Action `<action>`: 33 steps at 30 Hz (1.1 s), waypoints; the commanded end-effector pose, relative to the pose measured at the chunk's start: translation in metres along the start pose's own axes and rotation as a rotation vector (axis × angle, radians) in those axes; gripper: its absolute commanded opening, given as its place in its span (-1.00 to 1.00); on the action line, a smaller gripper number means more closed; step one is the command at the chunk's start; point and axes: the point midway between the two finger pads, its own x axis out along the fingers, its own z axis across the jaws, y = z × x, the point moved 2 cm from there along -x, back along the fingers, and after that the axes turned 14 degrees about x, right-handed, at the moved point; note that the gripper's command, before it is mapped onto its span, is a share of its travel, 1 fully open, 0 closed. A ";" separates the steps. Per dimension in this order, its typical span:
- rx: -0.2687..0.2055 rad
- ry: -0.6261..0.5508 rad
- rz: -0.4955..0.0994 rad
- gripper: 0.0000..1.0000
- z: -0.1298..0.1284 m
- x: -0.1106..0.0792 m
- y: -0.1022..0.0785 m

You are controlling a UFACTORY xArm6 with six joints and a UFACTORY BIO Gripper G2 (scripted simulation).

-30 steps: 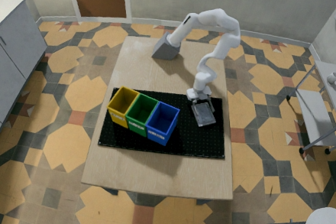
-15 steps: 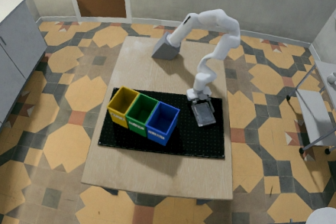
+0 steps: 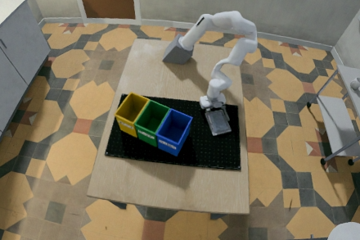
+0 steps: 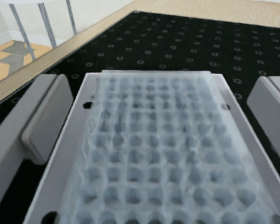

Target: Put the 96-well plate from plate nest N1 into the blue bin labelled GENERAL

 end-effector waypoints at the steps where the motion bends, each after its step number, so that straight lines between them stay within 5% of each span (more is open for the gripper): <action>1: 0.000 -0.001 -0.003 -0.25 0.000 0.001 0.001; 32: 0.000 -0.001 -0.003 -0.25 -0.002 0.001 0.008; 33: 0.000 -0.001 -0.003 -1.00 -0.002 0.001 0.008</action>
